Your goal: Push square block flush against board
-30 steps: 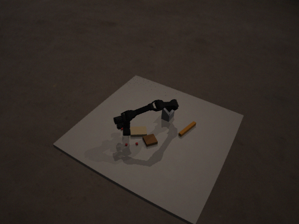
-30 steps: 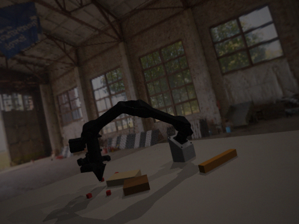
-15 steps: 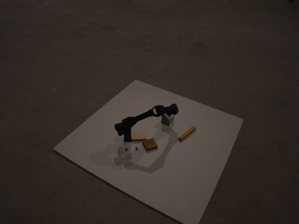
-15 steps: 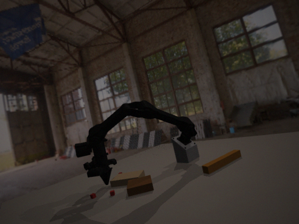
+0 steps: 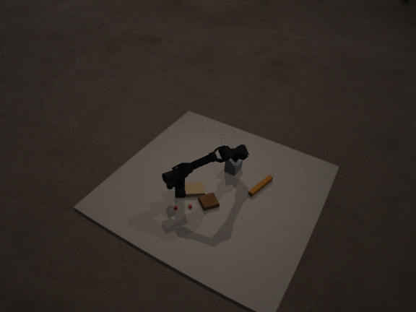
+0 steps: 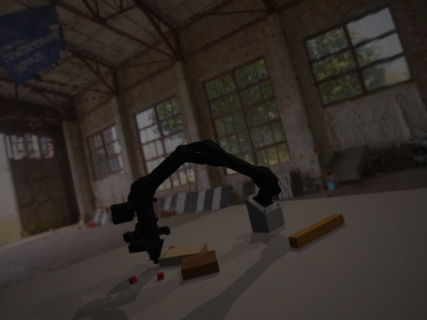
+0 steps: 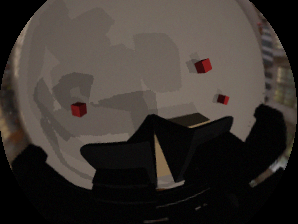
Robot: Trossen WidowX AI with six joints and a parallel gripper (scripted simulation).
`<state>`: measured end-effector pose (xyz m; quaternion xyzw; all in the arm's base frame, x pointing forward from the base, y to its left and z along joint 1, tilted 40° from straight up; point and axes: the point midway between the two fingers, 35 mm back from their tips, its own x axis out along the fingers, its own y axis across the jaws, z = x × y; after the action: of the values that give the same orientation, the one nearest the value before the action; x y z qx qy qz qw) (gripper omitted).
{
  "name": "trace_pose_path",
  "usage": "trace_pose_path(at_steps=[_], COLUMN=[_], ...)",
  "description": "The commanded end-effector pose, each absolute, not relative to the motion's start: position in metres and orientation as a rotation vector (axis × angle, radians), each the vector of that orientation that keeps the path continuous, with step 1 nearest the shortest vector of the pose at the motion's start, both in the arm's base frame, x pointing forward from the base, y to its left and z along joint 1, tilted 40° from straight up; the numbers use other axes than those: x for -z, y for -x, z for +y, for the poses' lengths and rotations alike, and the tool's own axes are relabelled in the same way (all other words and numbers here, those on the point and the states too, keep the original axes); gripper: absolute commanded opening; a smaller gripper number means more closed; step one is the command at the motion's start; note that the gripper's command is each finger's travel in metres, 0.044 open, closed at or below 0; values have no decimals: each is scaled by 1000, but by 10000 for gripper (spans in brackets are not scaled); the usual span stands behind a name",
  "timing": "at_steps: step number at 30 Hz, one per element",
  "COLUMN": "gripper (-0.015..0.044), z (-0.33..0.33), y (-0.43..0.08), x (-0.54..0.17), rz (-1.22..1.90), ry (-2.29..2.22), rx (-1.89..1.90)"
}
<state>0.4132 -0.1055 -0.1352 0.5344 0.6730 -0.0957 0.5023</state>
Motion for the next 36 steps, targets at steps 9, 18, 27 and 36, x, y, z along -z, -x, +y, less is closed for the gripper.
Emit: trace_pose_path(at_steps=[9, 18, 27, 36], gripper=[0, 0, 0, 0], z=[-92, -86, -79, -72], y=[-404, -399, -393, -387], x=[131, 126, 121, 116], rz=[1640, 1641, 1642, 1642], ry=[-1299, -1299, -1299, -1300], rx=[231, 230, 230, 230])
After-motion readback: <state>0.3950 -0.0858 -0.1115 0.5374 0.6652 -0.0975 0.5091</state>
